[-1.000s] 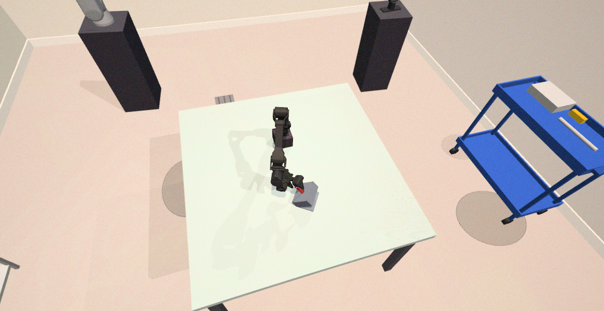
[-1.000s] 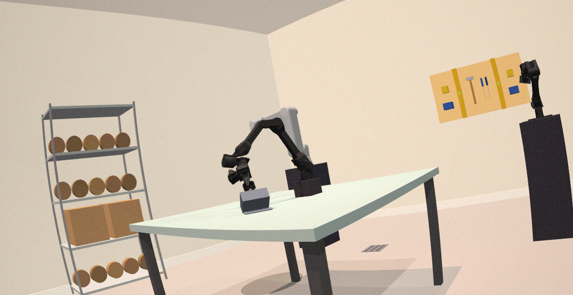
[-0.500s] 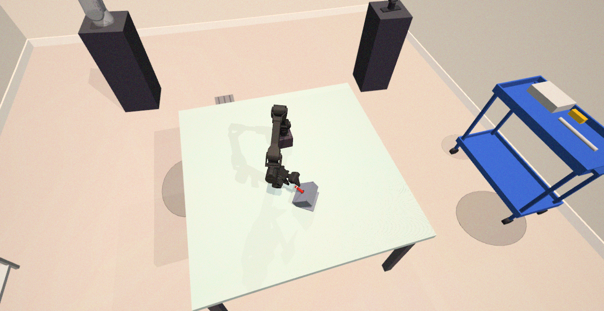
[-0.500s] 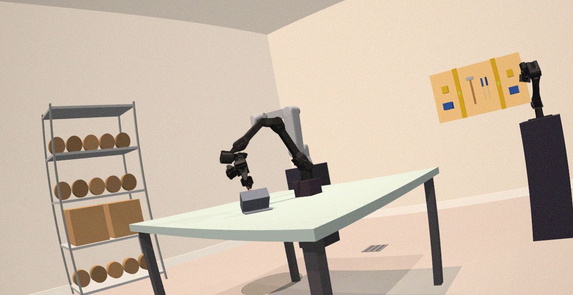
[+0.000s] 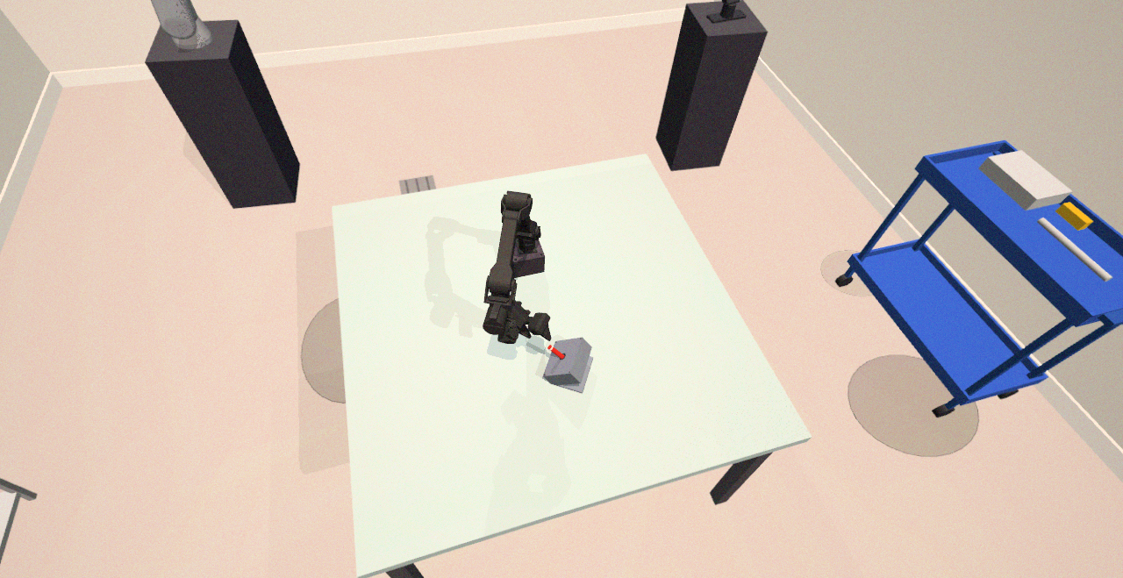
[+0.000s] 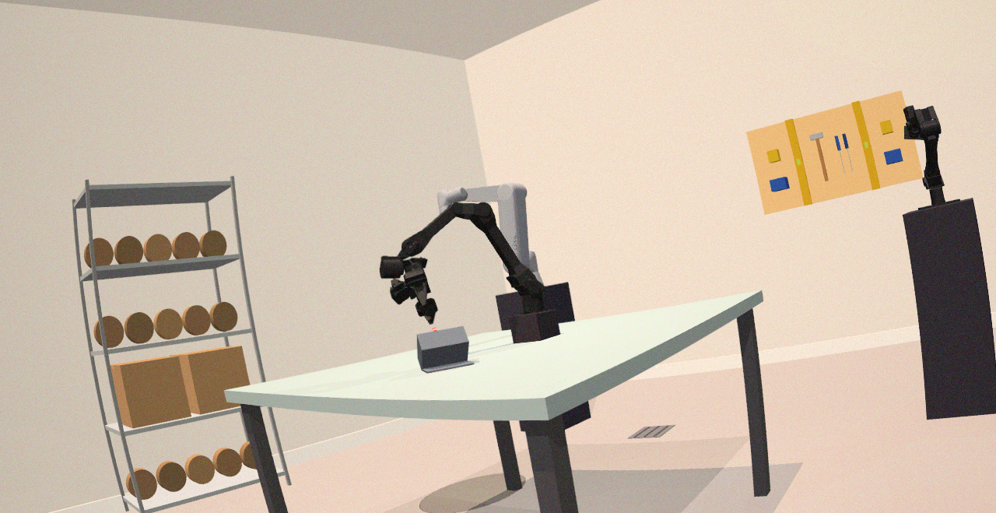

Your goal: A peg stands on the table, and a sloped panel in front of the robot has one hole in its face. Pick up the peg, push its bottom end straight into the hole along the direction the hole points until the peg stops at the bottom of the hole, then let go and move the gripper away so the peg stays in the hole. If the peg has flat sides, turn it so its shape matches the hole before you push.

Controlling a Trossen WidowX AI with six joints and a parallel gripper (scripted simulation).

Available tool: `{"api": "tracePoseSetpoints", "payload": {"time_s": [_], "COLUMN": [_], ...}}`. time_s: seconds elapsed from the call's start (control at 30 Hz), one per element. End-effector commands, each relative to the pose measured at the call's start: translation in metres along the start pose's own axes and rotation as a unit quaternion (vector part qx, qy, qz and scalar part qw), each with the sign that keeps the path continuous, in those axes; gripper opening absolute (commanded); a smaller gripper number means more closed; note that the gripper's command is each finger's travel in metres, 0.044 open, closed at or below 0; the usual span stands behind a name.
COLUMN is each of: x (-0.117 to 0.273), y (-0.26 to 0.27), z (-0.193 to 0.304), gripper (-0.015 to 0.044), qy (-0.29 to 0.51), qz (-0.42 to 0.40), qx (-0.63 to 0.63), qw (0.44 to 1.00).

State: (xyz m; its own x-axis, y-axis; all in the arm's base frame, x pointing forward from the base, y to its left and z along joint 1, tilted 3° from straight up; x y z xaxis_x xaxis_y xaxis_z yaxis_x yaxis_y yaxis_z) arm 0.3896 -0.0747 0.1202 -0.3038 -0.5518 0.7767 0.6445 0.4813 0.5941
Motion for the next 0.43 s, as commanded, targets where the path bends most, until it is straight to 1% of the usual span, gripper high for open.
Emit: {"api": "tracePoseSetpoints", "payload": {"time_s": [0.0, 0.13, 0.4], "x": [0.0061, 0.0140, 0.0144], "y": [0.0003, -0.0001, -0.0001], "z": [0.0001, 0.0001, 0.0001], "gripper": [0.0440, 0.0440, 0.0440], "qy": [0.002, 0.002, 0.002], "qz": [-0.002, -0.002, -0.002], "qx": [0.002, 0.002, 0.002], "qw": [1.000, 1.000, 1.000]}}
Point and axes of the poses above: the point midway between the two fingers, 35 mm back from their tips, its own x axis back along the fingers, its own y axis across the jaws, z = x × y, the point moved 5 cm from there along x, back along the fingers, and after that the axes turned 6 degrees about -x, right-handed, at the moved point
